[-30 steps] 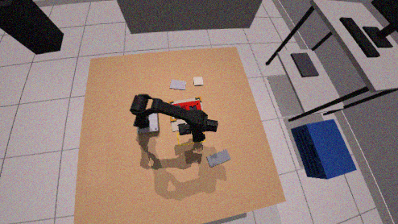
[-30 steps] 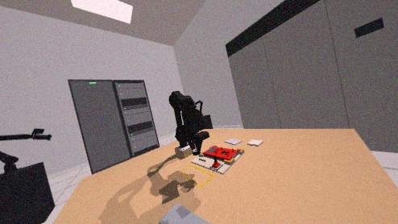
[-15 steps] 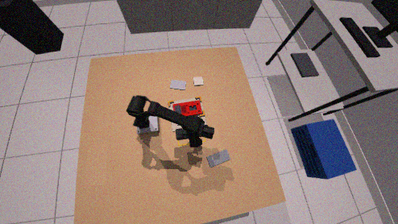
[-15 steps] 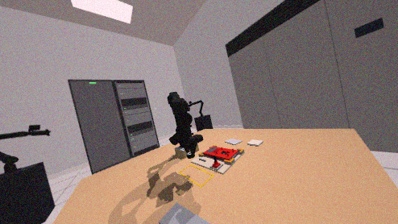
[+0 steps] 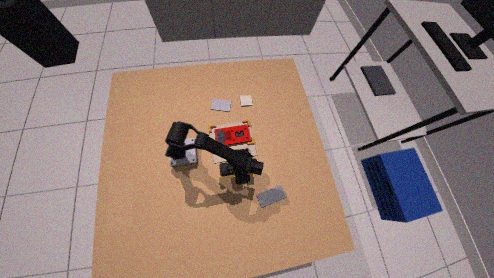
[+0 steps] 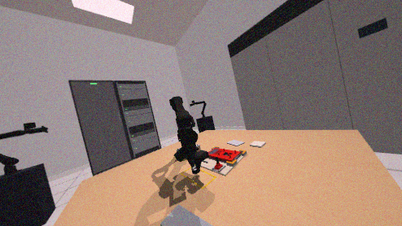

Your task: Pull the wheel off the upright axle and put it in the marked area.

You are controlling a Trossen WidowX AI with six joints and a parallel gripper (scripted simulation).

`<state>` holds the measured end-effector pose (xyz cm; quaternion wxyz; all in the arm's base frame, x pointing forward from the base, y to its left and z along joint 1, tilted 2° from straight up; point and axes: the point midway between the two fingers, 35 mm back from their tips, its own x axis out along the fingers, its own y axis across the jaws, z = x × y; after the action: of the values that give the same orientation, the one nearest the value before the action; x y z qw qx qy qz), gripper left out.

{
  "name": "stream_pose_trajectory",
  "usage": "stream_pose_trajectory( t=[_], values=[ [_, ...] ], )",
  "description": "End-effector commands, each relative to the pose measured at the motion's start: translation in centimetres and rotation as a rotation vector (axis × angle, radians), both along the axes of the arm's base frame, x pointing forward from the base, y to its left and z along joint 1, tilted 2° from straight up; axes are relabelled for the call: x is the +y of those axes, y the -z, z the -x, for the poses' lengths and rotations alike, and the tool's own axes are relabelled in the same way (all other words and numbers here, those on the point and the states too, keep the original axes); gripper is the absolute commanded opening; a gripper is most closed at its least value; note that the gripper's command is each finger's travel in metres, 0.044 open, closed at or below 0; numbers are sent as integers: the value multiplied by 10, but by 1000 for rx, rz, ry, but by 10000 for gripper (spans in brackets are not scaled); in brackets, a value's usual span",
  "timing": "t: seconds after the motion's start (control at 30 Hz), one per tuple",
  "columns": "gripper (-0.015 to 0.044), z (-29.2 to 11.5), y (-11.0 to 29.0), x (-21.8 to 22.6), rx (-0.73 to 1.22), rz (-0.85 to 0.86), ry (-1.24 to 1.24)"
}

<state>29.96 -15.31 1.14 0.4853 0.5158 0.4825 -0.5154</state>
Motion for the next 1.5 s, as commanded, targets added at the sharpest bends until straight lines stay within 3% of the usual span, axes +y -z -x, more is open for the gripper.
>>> stream_pose_trajectory(
  t=[0.0, 0.17, 0.57, 0.77, 0.9, 1.1, 1.3, 1.47],
  values=[
    [0, 4, 24, 1, 6, 2, -5],
    [0, 4, 25, 1, 6, 2, -5],
    [300, 4, 16, 2, 10, -4, -1],
    [300, 3, -36, 2, 5, 1, -5],
    [300, 3, -39, 2, 5, 2, -5],
    [440, 32, -57, 17, 2, 1, -3],
    [440, 76, -82, 40, 10, -1, -5],
    [440, 81, -84, 42, 11, -1, -5]
  ],
)
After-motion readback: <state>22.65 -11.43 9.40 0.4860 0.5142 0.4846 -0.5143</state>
